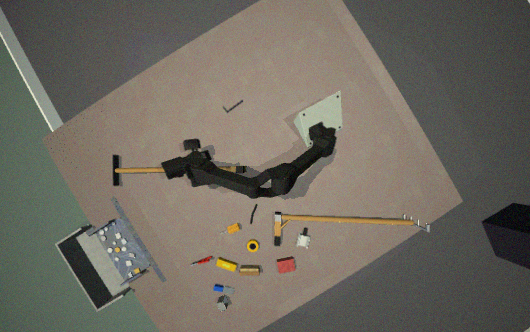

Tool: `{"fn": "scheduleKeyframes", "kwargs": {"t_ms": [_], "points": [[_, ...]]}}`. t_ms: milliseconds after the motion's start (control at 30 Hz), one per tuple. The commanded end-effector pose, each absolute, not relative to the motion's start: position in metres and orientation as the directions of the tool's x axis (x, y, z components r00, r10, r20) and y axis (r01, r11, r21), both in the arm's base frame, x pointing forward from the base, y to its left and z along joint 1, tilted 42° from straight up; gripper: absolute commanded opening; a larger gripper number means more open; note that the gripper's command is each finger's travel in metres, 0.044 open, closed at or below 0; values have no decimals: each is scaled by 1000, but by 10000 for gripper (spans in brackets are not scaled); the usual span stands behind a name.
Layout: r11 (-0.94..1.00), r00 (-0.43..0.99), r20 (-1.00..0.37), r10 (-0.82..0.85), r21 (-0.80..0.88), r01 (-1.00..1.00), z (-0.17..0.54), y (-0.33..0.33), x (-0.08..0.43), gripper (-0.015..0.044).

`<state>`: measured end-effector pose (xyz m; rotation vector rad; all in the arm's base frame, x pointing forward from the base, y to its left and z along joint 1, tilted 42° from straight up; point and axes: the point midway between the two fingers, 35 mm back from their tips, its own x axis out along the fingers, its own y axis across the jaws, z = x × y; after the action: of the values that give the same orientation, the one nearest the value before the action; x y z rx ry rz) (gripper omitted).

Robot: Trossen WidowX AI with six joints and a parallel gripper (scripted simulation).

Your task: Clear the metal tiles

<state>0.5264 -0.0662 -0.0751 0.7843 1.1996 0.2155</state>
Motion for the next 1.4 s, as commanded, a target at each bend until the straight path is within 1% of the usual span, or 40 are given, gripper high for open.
{"fn": "scheduleKeyframes", "kwargs": {"t_ms": [0,1367], "points": [[725,383,-753,535,642,249,-71,-66,529,0],[724,383,-752,537,644,249,-48,-38,546,0]]}}
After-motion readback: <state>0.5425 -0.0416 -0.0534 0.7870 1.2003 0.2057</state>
